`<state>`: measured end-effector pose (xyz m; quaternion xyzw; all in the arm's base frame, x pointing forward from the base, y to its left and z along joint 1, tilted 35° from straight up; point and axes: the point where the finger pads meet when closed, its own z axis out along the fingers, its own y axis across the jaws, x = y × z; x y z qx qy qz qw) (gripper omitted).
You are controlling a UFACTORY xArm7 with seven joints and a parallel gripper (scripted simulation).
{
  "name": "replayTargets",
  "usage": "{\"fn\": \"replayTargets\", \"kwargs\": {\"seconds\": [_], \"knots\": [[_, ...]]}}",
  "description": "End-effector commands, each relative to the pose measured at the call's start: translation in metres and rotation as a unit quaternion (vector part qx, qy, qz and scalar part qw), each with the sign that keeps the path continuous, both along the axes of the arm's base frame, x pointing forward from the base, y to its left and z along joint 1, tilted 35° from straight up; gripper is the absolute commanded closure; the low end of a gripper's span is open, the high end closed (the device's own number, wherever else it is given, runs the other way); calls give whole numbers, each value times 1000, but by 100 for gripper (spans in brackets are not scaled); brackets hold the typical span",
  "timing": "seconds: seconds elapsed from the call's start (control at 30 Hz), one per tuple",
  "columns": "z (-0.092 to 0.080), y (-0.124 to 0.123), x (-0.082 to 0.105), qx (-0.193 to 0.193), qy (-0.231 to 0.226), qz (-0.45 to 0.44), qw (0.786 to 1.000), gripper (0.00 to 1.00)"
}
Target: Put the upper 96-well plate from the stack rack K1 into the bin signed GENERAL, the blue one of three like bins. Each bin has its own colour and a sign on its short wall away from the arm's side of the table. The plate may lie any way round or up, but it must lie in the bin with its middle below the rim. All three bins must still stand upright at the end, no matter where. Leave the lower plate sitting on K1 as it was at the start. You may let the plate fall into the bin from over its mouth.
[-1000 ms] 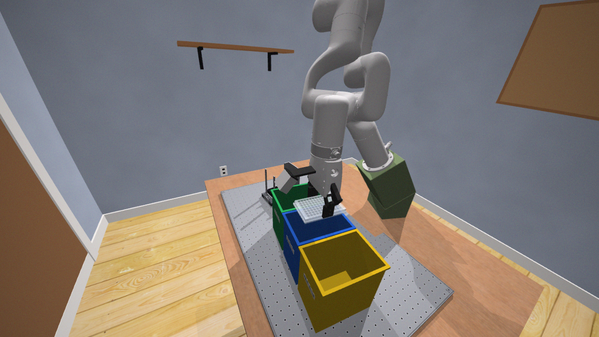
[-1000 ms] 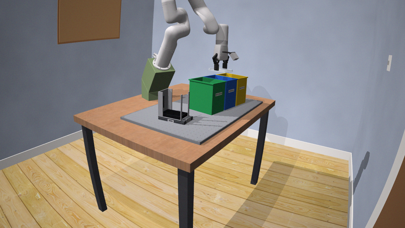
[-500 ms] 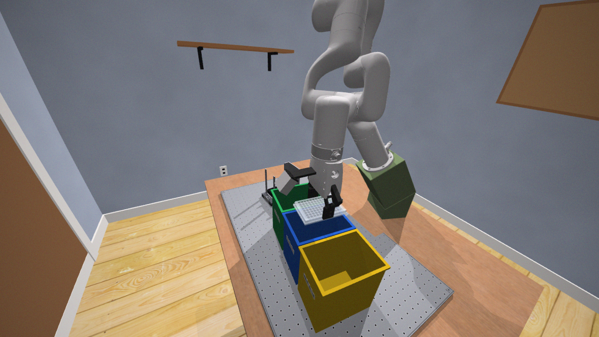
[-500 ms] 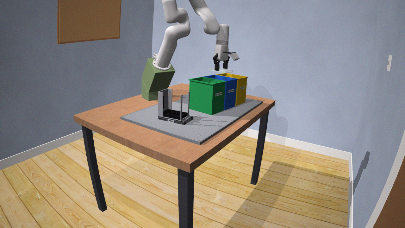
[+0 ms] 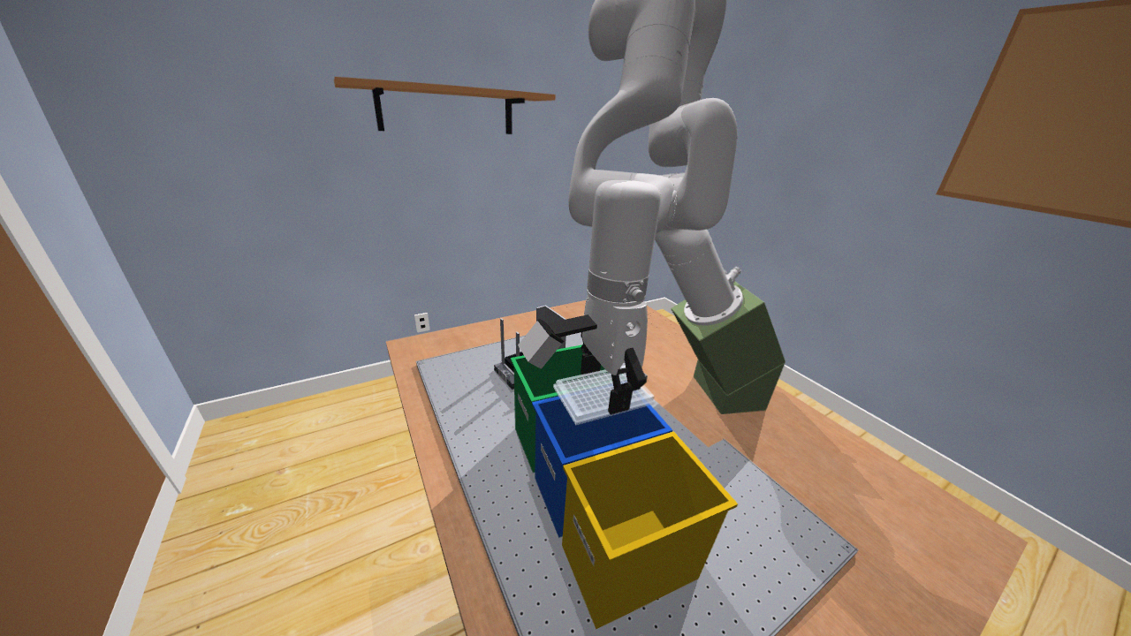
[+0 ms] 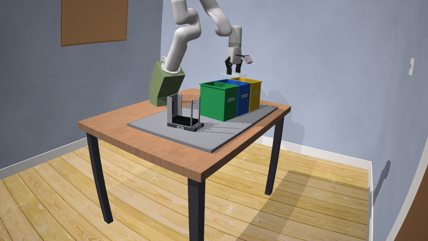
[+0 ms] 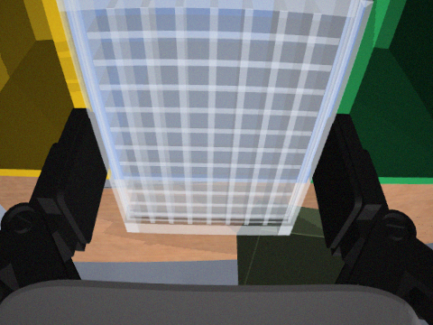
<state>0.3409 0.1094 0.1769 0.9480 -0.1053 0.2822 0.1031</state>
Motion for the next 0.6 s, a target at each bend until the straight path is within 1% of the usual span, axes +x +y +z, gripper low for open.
{"fn": "replayTargets", "kwargs": {"seconds": [0.0, 0.2, 0.57], "knots": [[1, 1, 1, 0, -1, 1, 1000, 100], [1, 1, 0, 0, -1, 1, 1000, 100], [-14, -4, 10, 0, -1, 1, 1000, 100]]}}
